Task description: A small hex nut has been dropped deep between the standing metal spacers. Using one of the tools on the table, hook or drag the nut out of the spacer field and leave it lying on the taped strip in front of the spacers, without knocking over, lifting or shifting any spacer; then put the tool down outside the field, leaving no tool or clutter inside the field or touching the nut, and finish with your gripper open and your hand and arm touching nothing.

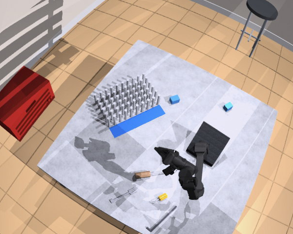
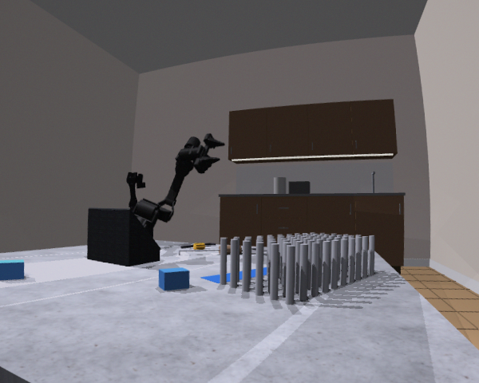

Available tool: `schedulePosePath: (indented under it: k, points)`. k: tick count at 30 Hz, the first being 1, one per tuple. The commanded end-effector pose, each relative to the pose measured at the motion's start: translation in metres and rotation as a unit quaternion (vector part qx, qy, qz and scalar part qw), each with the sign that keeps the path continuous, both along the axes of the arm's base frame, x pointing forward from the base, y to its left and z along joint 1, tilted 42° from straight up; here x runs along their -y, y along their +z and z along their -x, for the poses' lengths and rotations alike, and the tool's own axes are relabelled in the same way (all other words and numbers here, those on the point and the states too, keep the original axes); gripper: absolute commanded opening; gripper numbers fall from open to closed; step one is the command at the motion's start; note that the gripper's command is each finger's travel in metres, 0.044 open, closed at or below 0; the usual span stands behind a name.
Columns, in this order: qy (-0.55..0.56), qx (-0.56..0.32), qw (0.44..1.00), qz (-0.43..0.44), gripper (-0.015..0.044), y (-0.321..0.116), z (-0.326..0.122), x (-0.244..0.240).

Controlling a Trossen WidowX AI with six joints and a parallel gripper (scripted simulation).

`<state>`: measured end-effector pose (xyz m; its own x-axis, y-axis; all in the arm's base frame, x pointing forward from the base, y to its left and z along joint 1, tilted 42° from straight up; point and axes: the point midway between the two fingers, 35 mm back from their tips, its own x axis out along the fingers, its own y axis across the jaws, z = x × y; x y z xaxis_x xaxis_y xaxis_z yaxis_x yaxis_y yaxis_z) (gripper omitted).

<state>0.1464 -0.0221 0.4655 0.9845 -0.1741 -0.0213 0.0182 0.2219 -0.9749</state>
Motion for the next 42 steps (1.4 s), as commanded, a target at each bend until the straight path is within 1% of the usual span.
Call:
schedulePosePath:
  k: [1, 2, 7, 11, 15, 21, 26, 31, 35, 37, 42]
  points:
    - [0.0, 0.0, 1.0, -0.006, 0.0426, 0.0, -0.001, 0.003]
    - [0.0, 0.001, 1.0, -0.023, 0.044, -0.002, -0.005, 0.01]
    - [-0.002, 0.001, 0.983, -0.186, 0.044, -0.027, -0.048, 0.071]
    - [-0.005, -0.006, 0.958, -0.287, 0.044, -0.055, -0.086, 0.098]
    - [-0.008, -0.025, 0.922, -0.386, 0.044, -0.095, -0.132, 0.111]
    - [-0.032, -0.05, 0.86, -0.507, 0.044, -0.159, -0.19, 0.108]
    - [-0.071, -0.057, 0.797, -0.597, 0.044, -0.218, -0.227, 0.094]
    - [-0.114, -0.059, 0.73, -0.671, 0.044, -0.278, -0.252, 0.069]
    - [-0.151, -0.056, 0.677, -0.719, 0.044, -0.326, -0.26, 0.044]
    - [-0.157, -0.055, 0.667, -0.726, 0.044, -0.334, -0.261, 0.04]
    - [-0.157, -0.055, 0.667, -0.726, 0.044, -0.334, -0.261, 0.04]
